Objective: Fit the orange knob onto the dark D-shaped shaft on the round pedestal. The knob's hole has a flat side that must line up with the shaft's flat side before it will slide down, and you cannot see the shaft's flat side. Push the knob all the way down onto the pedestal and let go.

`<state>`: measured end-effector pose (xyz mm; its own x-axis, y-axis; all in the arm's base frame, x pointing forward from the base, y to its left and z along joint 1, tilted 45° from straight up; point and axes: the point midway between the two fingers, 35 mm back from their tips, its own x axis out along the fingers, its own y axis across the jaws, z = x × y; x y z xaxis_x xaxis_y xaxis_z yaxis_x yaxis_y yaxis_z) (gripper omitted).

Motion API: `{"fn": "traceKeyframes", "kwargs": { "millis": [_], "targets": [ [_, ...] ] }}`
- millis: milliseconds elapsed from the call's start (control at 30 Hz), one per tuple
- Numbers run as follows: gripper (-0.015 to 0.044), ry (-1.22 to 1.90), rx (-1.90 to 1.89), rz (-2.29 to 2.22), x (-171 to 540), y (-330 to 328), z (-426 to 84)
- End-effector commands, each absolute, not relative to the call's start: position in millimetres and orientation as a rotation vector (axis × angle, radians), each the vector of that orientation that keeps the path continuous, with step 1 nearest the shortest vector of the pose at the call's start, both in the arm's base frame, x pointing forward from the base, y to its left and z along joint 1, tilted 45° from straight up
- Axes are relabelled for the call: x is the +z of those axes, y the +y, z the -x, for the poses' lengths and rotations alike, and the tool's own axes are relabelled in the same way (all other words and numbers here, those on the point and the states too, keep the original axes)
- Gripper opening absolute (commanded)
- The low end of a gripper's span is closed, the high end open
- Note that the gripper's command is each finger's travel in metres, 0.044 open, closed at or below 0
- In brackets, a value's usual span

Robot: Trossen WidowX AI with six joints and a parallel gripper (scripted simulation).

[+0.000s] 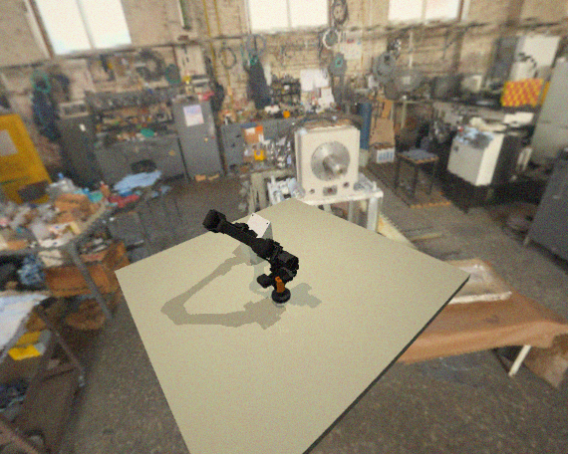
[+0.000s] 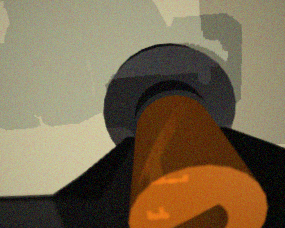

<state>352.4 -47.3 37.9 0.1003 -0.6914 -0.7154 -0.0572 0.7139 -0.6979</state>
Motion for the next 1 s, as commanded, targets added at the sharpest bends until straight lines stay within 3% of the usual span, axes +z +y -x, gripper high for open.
{"fn": "traceKeyframes", "kwargs": {
  "millis": [0, 100, 667, 967],
  "targets": [
    [0.0, 1.412, -0.524, 0.668, 38.1, -47.1, -352.6],
    [0.0, 1.412, -0.524, 0.668, 38.1, -47.1, -352.6],
    [0.044, 1.412, -0.524, 0.668, 38.1, -47.1, -352.6],
    [0.044, 1.412, -0.52, 0.665, 56.9, -26.3, -353.0]
  ]
}}
